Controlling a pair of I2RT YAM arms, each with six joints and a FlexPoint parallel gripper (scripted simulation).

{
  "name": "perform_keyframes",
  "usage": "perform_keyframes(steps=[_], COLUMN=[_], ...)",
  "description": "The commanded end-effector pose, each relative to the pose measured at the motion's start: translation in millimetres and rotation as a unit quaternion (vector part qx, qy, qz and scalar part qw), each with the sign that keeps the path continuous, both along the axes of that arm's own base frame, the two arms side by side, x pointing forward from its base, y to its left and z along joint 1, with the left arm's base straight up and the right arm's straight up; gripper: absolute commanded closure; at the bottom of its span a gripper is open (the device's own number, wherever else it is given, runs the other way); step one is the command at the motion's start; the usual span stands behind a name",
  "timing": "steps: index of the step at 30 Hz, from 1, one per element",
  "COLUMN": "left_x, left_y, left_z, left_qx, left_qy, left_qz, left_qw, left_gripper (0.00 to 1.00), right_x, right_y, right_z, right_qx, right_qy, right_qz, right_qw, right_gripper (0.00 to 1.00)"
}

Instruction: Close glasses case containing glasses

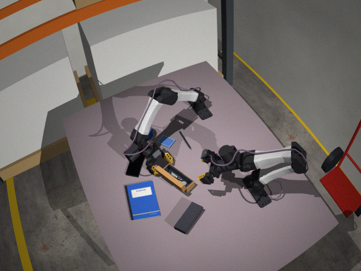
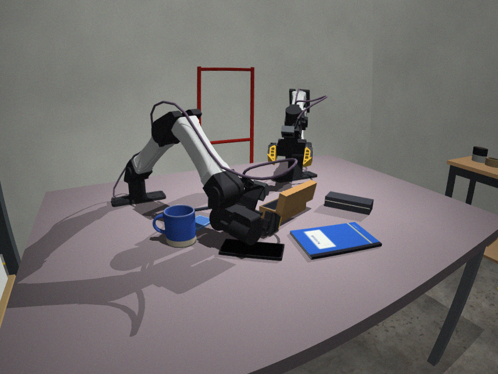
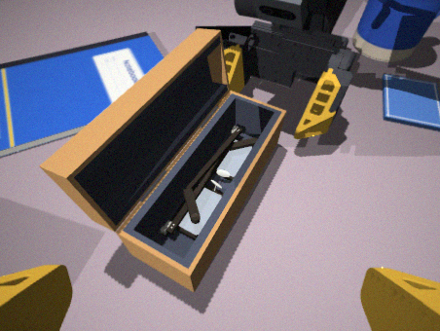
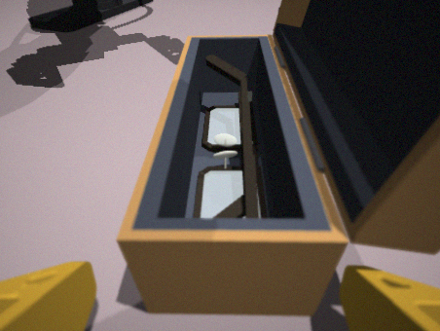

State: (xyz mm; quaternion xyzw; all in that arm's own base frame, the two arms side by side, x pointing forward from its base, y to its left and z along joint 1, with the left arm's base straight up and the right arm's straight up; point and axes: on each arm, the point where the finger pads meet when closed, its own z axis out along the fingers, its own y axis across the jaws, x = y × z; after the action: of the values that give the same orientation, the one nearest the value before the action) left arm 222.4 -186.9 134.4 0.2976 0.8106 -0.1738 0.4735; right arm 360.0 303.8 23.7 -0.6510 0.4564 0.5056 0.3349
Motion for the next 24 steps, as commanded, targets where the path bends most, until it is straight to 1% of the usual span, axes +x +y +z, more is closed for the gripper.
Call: perform_keyframes(steps=[1, 7, 8, 9, 16, 18, 22, 24], left_x=[4.5, 7.4, 6.9, 8.8, 14.4, 15.9, 18.4, 18.4], left_y=[-2.5, -3.6, -2.9, -4.2, -6.2, -6.7, -7.6, -7.6], left_z=[10.7, 13.4, 9.5, 14.7, 19.7, 20.4, 22.5, 22.5], left_qx=[-0.004, -0.004, -0.001, -0.004, -0.004, -0.003, -0.003, -0.003], left_qy=[-0.007, -0.007, -0.003, -0.007, -0.007, -0.007, -0.007, -0.007], left_qz=[-0.003, -0.003, -0.003, -0.003, -0.003, -0.003, -0.003, -0.003], left_qw=[1.000, 1.000, 1.000, 1.000, 1.000, 1.000, 1.000, 1.000], left_gripper=[0.00, 0.00, 0.00, 0.00, 0.00, 0.00, 0.00, 0.00], right_x=[2.0, 0.0, -0.3, -0.8, -2.6, -3.1, -4.7, -4.7], right_y=[12.1, 17.6, 18.7, 20.0, 24.9, 24.8, 23.7, 23.7], right_z=[19.2, 17.7, 16.0, 15.6, 14.4, 15.0, 14.8, 14.8], right_qx=[0.019, 0.019, 0.015, 0.015, 0.015, 0.019, 0.017, 0.017], right_qy=[-0.026, -0.026, -0.027, -0.027, -0.027, -0.029, -0.023, -0.023], right_qz=[-0.004, -0.003, -0.004, -0.004, -0.004, -0.002, -0.003, -0.003], right_qw=[0.999, 0.999, 1.000, 1.000, 1.000, 0.999, 1.000, 1.000], right_gripper=[0.16, 0.16, 0.16, 0.16, 0.16, 0.30, 0.36, 0.36])
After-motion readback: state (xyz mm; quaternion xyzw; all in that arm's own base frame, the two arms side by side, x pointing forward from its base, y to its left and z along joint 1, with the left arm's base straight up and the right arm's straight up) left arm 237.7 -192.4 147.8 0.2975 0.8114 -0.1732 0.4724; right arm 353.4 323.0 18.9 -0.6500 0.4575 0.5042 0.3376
